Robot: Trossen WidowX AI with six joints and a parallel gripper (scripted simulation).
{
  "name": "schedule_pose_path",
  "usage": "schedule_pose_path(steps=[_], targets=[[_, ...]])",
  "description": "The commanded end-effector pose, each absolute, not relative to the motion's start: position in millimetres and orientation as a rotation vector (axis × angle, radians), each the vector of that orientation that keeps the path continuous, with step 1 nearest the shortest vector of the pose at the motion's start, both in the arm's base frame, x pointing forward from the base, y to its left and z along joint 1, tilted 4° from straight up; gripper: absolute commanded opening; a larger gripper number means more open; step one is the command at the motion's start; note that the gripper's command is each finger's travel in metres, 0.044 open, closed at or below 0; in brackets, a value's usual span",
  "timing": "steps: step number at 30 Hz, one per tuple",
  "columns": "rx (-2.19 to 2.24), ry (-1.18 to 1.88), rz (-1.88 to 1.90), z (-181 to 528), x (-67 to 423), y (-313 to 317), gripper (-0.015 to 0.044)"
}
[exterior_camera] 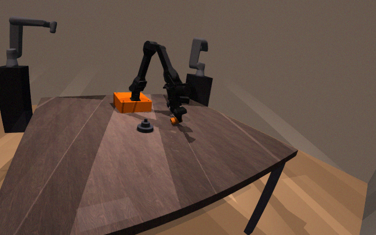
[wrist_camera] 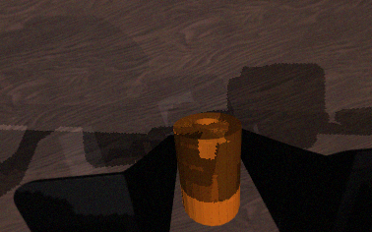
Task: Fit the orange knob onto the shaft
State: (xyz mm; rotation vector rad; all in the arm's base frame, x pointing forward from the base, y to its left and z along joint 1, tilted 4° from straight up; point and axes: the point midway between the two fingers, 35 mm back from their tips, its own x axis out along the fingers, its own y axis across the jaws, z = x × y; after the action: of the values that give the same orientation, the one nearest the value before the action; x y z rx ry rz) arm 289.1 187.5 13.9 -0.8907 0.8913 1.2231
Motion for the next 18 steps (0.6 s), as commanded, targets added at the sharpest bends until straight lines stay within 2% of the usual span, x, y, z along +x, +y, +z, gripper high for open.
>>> schedule_pose_path(steps=[1,18], targets=[[-0.844,0.831,1.251,15,288,183,0.0179],[-0.674,0.634,1.326,17,286,167,0.0179]])
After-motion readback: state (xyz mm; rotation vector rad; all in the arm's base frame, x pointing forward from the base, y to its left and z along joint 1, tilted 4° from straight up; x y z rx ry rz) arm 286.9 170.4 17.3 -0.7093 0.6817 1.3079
